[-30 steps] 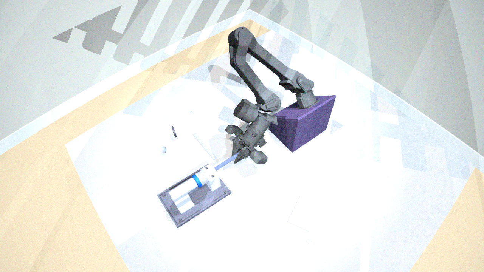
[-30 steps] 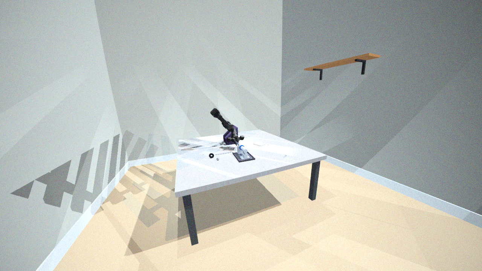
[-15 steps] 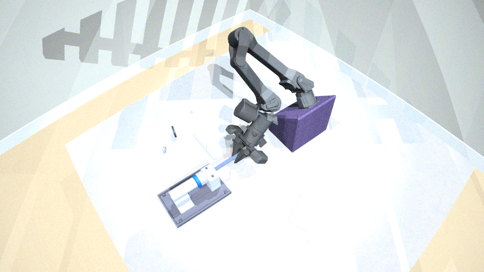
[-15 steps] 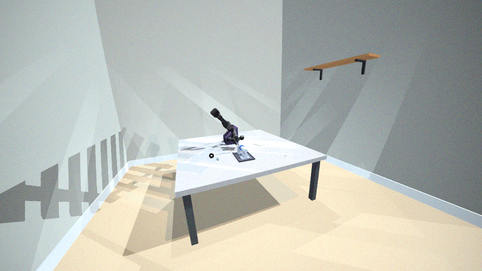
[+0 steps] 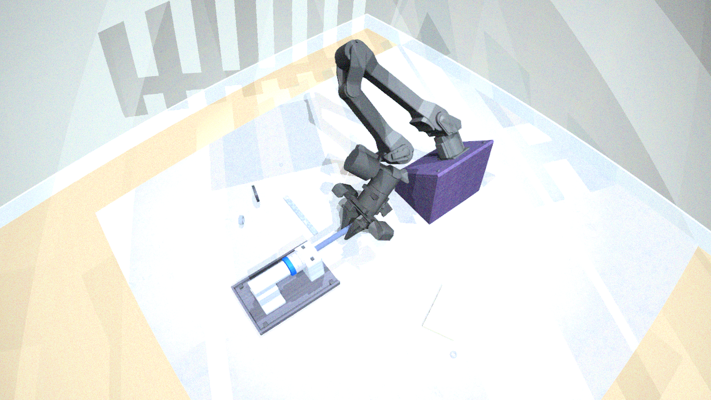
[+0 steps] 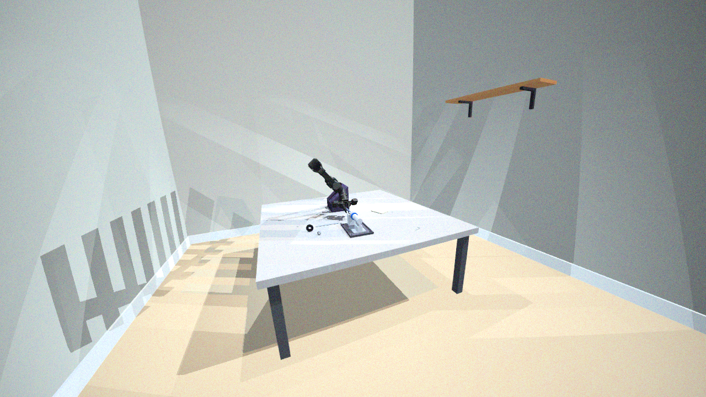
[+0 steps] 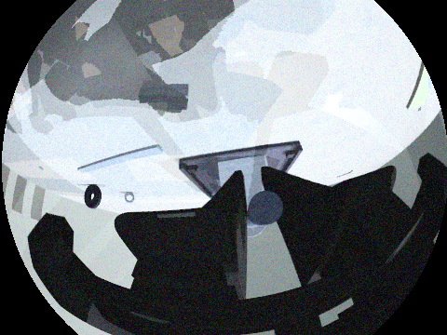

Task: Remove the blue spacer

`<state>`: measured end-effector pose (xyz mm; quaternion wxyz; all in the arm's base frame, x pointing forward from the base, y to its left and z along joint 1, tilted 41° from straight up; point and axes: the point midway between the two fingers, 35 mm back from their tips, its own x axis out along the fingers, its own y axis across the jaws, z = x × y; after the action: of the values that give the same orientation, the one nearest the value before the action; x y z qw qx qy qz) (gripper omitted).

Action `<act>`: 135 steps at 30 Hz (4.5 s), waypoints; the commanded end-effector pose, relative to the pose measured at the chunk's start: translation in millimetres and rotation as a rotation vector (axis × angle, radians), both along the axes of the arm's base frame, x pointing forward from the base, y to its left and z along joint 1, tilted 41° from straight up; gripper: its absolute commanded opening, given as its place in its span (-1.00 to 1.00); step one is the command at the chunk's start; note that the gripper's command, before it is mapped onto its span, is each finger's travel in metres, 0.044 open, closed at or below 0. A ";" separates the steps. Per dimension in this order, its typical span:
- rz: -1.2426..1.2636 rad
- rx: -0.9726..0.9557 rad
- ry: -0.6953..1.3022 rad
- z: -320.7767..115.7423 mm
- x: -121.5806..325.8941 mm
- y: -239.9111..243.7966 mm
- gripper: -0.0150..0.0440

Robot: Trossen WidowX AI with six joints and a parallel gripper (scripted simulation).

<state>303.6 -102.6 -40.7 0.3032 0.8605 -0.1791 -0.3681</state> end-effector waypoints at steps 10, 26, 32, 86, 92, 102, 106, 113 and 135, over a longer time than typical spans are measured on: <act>0.001 -0.002 0.007 -0.9 -3.5 0.3 -0.49; 0.001 -0.002 0.007 -0.9 -4.9 0.4 -0.49; 0.001 -0.002 0.007 -0.9 -5.4 0.5 -0.49; 0.001 -0.002 0.007 -1.1 -10.2 0.9 -0.49; -0.001 0.000 0.000 -0.2 -7.6 0.6 -0.49; -0.001 0.000 0.000 -0.2 -7.6 0.6 -0.49; 0.000 -0.001 0.005 -0.2 -7.4 0.6 -0.49; 0.001 -0.002 0.007 0.0 -5.0 0.4 -0.49; 0.001 -0.002 0.006 1.0 2.8 -0.2 -0.49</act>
<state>301.1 -102.7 -41.6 0.3045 0.8569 -0.1779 -0.3758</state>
